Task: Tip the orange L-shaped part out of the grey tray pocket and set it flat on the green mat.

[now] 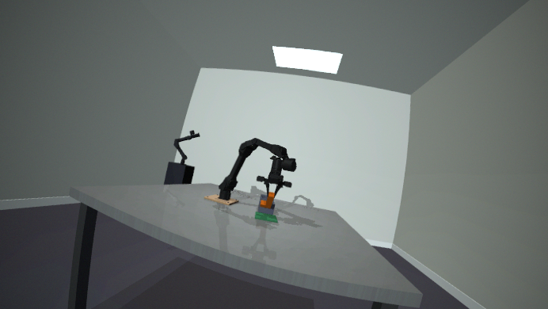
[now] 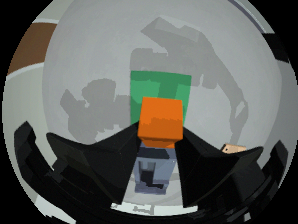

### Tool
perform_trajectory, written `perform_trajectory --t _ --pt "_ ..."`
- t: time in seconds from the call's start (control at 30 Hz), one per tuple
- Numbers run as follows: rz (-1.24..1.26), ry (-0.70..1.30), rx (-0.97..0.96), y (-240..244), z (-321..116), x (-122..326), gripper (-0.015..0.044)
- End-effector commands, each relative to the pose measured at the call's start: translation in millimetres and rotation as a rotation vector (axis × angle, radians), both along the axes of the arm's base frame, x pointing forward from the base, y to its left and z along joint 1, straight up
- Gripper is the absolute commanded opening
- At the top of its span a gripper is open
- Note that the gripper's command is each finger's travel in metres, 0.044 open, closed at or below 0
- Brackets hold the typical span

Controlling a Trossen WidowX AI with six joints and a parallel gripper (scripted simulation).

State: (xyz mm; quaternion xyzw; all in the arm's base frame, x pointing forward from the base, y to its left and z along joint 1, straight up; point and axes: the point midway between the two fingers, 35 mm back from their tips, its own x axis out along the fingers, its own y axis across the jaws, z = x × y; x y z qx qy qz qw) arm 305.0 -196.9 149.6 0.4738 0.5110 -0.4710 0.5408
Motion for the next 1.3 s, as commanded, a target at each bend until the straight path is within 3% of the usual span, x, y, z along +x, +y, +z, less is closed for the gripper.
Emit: perform_trajectory --t 0.0,0.7,1.27 --pt "0.003 0.003 0.005 1 -8 -1 0.0" --pt "0.003 0.003 0.005 1 -41 0 0.0" --pt "0.003 0.003 0.005 1 -42 0 0.0"
